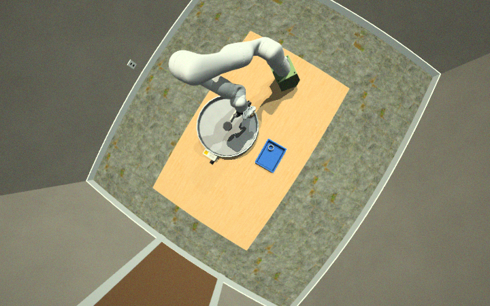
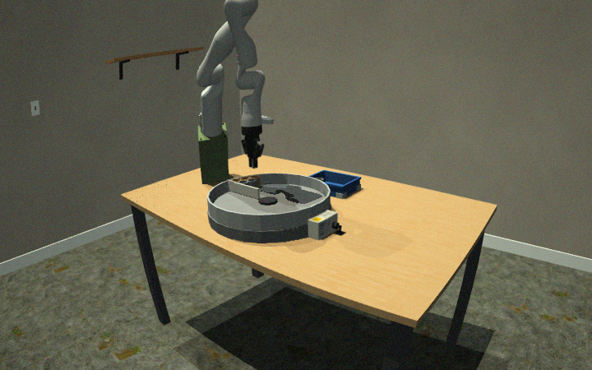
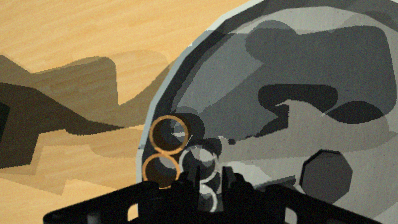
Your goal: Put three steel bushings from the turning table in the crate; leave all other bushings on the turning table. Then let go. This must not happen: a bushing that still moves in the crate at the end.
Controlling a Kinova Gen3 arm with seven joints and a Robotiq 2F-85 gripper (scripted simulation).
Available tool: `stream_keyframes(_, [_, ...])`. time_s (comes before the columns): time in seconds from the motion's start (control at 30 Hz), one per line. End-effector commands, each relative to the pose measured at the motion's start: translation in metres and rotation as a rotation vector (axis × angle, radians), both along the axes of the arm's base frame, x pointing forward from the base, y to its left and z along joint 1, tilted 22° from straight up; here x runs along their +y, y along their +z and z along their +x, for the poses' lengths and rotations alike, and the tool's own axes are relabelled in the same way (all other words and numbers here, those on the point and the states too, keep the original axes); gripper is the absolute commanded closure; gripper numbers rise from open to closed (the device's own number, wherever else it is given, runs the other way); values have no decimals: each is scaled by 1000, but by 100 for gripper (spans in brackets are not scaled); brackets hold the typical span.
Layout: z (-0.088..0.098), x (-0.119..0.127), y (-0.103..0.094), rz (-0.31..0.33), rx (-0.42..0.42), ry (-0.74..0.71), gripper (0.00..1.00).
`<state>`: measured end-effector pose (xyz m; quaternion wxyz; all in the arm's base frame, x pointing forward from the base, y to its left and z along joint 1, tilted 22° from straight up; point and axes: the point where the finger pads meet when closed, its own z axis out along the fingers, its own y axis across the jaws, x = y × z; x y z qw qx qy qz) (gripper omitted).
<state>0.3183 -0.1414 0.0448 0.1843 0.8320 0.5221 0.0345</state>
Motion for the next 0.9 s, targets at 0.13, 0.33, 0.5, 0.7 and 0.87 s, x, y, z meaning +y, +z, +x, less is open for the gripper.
stream_keyframes(0.13, [3,-4,-10,0,-2,-2,82])
stream_keyframes(0.33, [4,-5,-13,0,-2,-2,82])
stream_keyframes(0.5, [4,-5,-13,0,-2,-2,82])
stream_keyframes(0.7, [7,-9,-23,-1,-4,-3,82])
stream_keyframes(0.87, [8,-9,-26,-1,-4,-4,82])
